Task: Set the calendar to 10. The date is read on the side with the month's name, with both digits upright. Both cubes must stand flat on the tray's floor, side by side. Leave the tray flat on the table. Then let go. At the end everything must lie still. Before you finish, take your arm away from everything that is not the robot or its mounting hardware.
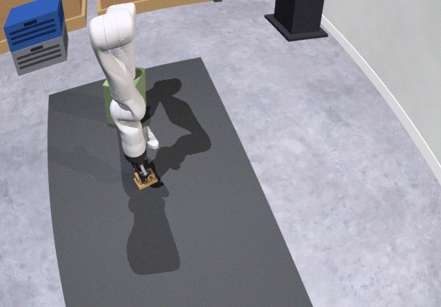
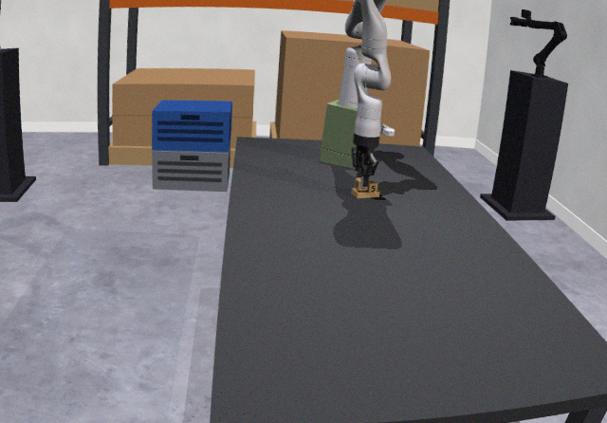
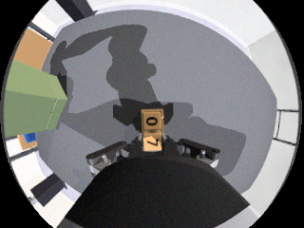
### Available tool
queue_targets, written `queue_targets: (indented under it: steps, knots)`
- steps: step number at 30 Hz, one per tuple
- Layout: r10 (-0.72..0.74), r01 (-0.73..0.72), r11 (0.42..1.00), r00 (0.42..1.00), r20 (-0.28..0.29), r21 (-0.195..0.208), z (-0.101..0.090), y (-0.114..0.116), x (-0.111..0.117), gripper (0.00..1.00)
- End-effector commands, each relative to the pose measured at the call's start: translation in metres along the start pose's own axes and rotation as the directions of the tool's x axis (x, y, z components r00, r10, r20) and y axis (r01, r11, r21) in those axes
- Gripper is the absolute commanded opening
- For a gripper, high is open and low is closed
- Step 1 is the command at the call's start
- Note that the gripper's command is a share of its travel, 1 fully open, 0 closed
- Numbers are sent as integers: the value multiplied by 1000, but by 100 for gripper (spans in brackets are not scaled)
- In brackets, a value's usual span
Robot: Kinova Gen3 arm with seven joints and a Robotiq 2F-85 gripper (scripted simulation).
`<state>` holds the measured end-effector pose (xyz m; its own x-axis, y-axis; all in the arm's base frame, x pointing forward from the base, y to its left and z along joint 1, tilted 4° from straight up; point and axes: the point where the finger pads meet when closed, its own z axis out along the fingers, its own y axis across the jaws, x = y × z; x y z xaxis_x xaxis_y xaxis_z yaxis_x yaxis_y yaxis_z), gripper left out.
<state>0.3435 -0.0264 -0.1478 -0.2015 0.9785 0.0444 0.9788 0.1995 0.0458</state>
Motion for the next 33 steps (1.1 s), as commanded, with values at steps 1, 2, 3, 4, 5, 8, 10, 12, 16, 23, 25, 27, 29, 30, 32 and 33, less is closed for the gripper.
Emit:
queue_targets:
  steps: [1, 2, 3, 4, 5, 8, 10, 12, 16, 23, 25, 27, 29, 30, 32, 33]
  knots:
    - [-12, 12, 1000, 1000, 1, -7, 1, 3, -1, 26]
    - [-12, 12, 1000, 1000, 1, -7, 1, 3, -1, 26]
    - [-12, 12, 1000, 1000, 1, -7, 1, 3, -1, 26]
    - [-12, 12, 1000, 1000, 1, -7, 1, 3, -1, 26]
    - [-12, 12, 1000, 1000, 1, -7, 1, 3, -1, 26]
    - [-12, 12, 1000, 1000, 1, -7, 1, 3, -1, 26]
    - [-12, 12, 1000, 1000, 1, -7, 1, 3, -1, 26]
    - [-13, 13, 1000, 1000, 1, -8, 1, 4, -1, 26]
    - [-13, 13, 1000, 1000, 1, -9, 1, 4, -1, 26]
    - [-13, 13, 1000, 1000, 1, -8, 0, 5, -1, 26]
    - [-14, 14, 1000, 1000, 0, -7, 0, 5, 0, 26]
    - [-14, 14, 1000, 1000, 0, -7, 0, 5, 0, 26]
    - [-14, 14, 1000, 1000, 0, -7, 0, 5, 0, 26]
    - [-14, 14, 1000, 1000, 0, -7, 0, 5, 0, 26]
    - [-14, 14, 1000, 1000, 0, -7, 0, 5, 0, 26]
    - [-14, 14, 1000, 1000, 0, -7, 0, 5, 0, 26]
